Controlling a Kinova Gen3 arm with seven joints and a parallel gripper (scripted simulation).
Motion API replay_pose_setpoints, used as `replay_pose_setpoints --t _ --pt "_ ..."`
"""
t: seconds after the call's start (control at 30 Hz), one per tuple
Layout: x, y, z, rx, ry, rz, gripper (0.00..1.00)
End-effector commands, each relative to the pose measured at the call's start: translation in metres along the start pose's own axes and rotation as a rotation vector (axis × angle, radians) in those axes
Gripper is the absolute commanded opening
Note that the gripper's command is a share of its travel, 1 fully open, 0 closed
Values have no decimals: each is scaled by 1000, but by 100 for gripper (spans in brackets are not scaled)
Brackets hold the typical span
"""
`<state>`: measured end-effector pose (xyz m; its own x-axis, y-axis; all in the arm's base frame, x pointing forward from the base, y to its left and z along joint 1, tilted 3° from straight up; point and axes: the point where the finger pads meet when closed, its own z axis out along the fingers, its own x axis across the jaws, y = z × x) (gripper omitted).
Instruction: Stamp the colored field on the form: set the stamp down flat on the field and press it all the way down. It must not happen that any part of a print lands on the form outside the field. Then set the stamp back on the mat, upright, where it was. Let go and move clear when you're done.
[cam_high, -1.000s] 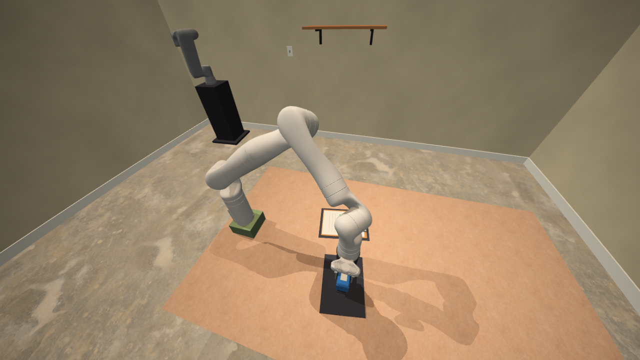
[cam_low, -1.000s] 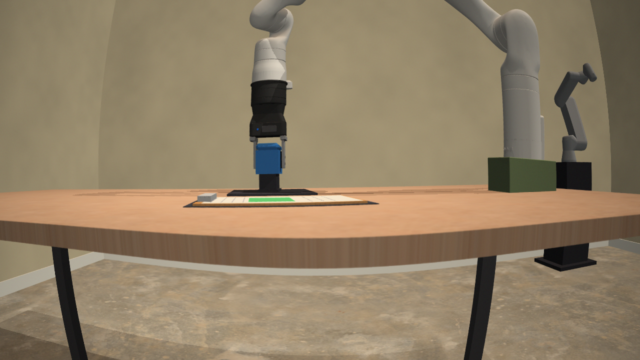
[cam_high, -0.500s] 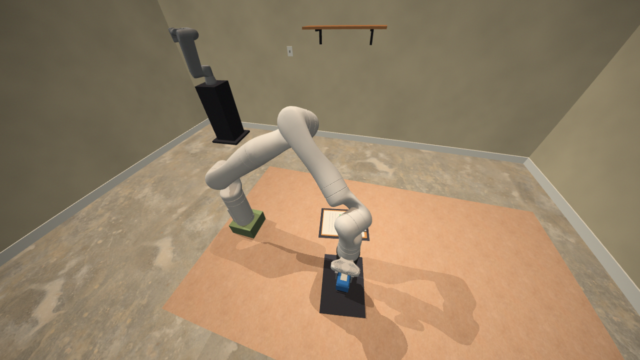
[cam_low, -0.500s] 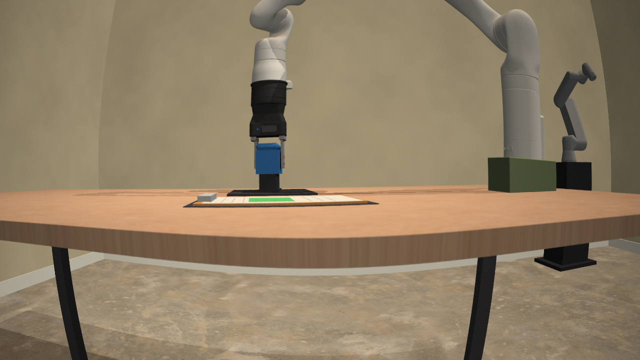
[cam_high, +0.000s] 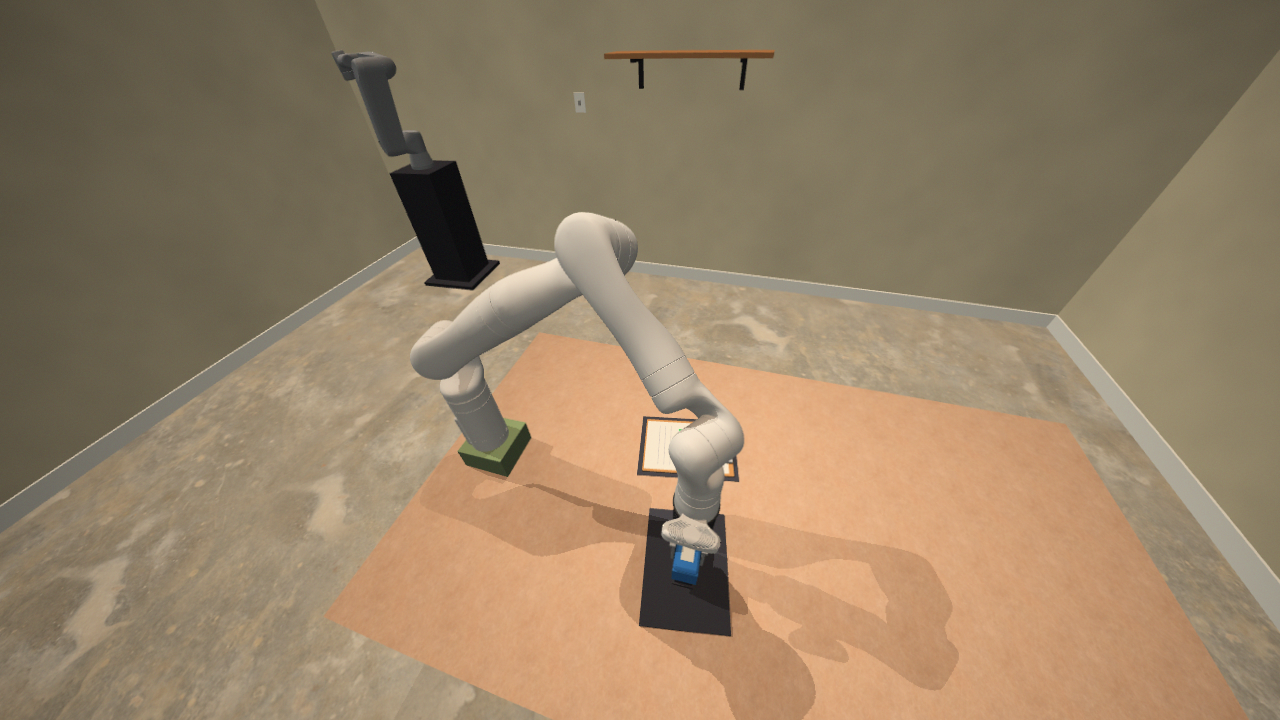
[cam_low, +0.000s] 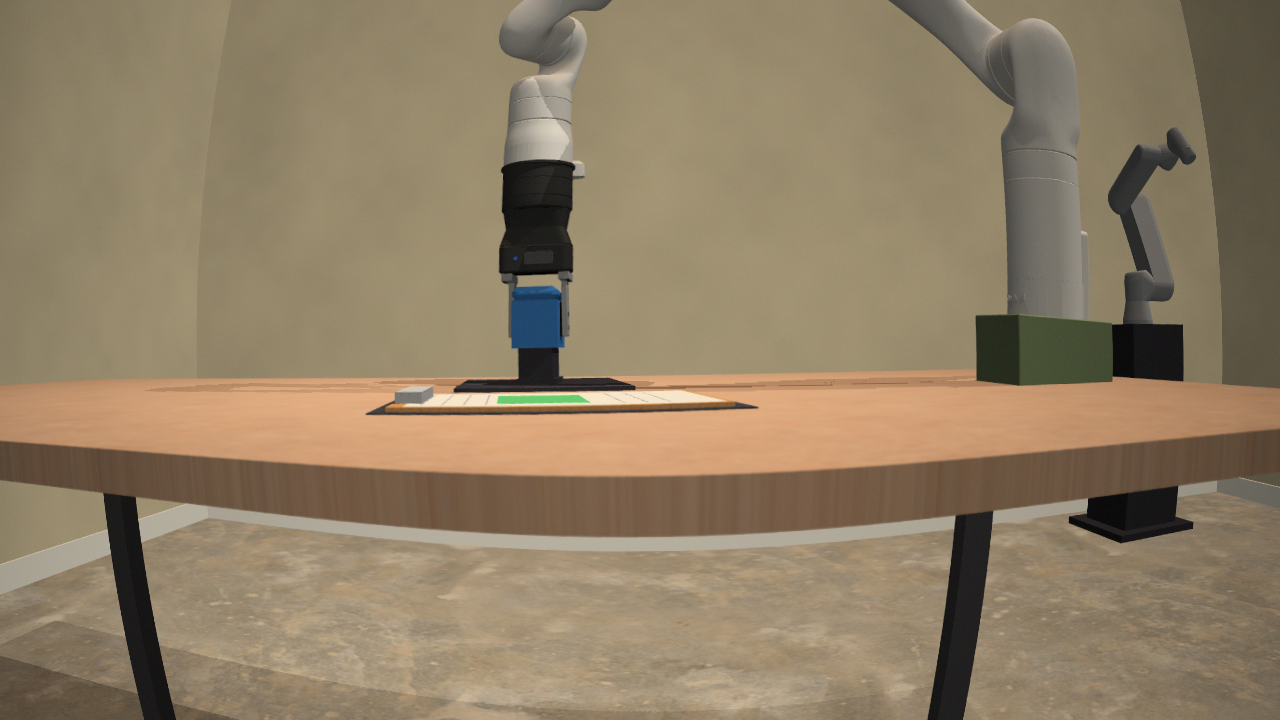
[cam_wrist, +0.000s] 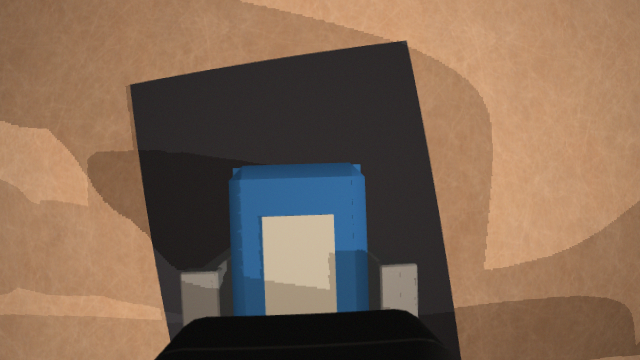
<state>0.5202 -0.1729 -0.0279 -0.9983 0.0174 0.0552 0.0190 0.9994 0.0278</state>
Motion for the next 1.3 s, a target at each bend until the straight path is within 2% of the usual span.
replay_pose_setpoints --t 0.0,0.9,1.07,1.13,1.27 --pt "-1 0 -1 0 -2 0 62" --pt "-1 0 -2 0 -2 0 62" --pt "-1 0 -17 0 -2 0 62" --pt "-1 0 -17 0 -2 0 62" --pt "-1 0 -34 0 -2 0 62"
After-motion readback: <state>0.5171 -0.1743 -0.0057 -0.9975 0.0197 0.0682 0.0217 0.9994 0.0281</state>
